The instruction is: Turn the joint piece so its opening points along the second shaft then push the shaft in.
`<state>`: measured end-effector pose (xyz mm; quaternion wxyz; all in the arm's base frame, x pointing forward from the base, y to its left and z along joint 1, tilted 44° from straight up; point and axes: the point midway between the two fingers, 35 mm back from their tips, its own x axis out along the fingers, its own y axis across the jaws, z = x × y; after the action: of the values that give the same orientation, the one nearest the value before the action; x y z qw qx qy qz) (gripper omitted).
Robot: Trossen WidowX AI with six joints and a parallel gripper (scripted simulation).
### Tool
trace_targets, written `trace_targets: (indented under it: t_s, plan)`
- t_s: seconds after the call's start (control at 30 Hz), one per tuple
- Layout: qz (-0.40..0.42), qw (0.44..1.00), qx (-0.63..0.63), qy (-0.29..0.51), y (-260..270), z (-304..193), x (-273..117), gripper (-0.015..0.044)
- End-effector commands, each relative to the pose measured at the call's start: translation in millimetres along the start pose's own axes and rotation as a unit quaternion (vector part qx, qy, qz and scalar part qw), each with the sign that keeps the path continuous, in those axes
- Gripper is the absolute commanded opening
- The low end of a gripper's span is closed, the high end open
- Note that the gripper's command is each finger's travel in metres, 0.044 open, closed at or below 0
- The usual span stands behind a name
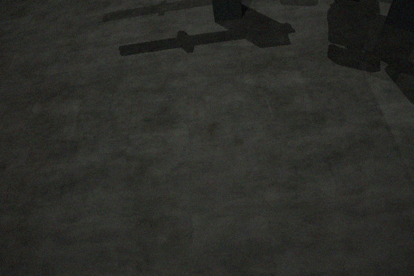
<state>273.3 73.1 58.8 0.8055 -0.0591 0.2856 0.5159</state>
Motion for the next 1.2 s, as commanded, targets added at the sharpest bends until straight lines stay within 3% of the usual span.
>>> trace_targets:
  t_s: [0.0, 1.17]
  plan:
    - [0.0, 1.0, -0.002, -0.001, -0.2, 0.0, 0.1, 0.0]
    - [0.0, 1.0, -0.002, -0.001, -0.2, 0.0, 0.1, 0.0]
